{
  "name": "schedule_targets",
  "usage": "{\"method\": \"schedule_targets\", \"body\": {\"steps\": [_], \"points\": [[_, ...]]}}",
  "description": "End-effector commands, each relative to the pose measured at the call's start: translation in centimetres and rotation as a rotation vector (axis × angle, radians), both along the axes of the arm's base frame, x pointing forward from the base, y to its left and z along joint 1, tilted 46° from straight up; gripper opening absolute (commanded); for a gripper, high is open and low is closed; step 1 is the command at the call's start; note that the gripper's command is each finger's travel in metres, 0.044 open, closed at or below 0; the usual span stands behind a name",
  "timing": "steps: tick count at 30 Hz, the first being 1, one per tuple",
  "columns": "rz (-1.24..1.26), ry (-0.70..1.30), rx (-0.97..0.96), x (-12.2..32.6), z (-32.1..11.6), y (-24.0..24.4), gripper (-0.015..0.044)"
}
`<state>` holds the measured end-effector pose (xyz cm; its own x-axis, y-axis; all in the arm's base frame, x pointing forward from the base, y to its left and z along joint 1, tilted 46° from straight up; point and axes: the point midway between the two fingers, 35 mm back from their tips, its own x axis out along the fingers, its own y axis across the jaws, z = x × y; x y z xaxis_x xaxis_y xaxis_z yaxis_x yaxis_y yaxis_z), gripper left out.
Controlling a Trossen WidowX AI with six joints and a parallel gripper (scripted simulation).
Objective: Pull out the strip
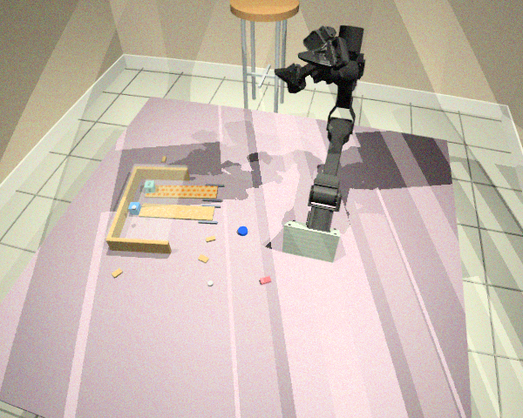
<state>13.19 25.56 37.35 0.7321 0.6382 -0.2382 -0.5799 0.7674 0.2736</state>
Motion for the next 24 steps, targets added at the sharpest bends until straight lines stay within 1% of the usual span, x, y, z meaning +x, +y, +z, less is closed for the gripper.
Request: {"method": "schedule_targets", "body": {"steps": [1,7,14,18,21,24], "points": [[-0.167,-0.066,-0.174,4.8,-4.5,0.0,0.0400],[-0.380,-0.110,-0.416,11.1,-10.8,-2.6,0.0400],[-0.608,-0.092,-0.729,16.6,-18.5,-9.3,0.0400],[-0.723,-0.043,-0.919,18.1,-22.7,-14.5,0.0400],[-0.796,0.012,-1.062,18.3,-25.7,-18.8,0.0400],[-0.827,0.044,-1.129,18.0,-27.0,-20.8,0.0400]]}}
